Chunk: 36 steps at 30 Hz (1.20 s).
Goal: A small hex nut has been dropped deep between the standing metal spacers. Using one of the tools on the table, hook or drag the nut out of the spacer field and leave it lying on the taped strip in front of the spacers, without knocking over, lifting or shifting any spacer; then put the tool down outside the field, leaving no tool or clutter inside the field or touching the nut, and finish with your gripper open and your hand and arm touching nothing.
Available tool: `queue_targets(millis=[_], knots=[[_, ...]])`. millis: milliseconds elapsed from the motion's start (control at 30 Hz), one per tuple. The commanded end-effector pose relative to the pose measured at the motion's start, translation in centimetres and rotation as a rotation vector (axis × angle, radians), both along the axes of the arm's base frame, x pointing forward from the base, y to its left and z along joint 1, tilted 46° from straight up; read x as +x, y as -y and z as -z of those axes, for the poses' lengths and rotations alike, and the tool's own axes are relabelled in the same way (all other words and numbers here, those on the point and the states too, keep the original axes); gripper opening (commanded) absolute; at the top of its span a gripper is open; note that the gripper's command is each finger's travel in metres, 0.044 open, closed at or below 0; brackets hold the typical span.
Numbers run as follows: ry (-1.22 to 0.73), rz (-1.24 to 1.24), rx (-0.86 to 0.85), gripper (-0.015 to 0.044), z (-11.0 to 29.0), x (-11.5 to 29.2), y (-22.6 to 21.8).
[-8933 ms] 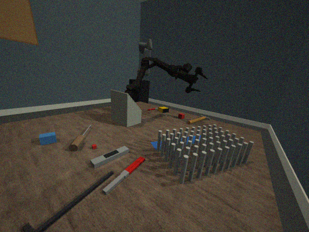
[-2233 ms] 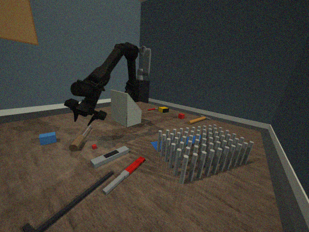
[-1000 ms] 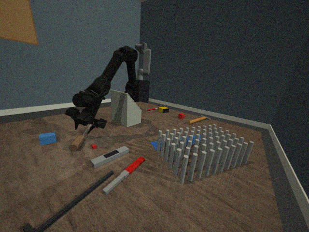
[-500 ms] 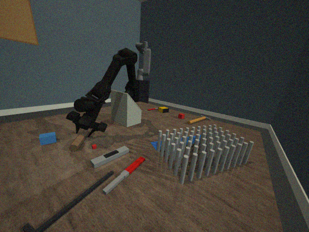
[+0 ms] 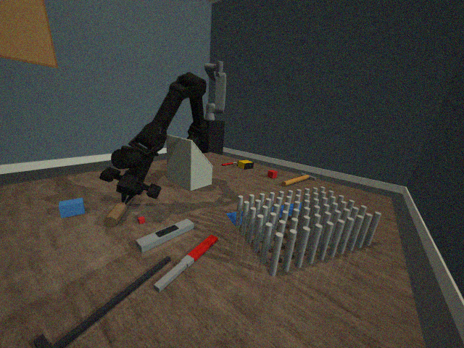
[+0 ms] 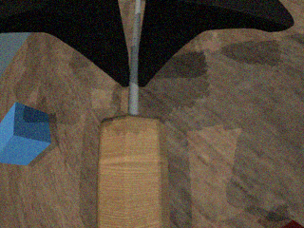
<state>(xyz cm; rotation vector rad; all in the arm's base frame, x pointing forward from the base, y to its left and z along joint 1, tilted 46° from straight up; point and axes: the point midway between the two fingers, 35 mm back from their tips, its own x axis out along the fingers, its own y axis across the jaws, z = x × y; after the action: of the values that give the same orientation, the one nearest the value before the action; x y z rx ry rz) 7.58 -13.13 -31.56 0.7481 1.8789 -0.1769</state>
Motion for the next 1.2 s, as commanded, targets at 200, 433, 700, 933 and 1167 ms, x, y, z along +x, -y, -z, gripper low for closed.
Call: queue_targets(millis=[200,433,700,933,1167], knots=[[0.001,0.002,-0.002,0.0,-2.2,0.1,2.4],[-0.002,0.0,-0.002,0.0,-4.3,-0.1,4.3],[-0.002,0.001,-0.001,0.0,-5.3,-0.6,3.2],[-0.002,0.002,0.002,0.0,-6.8,-1.3,1.3],[-0.002,0.003,0.005,0.0,-8.5,-2.2,-0.7]])
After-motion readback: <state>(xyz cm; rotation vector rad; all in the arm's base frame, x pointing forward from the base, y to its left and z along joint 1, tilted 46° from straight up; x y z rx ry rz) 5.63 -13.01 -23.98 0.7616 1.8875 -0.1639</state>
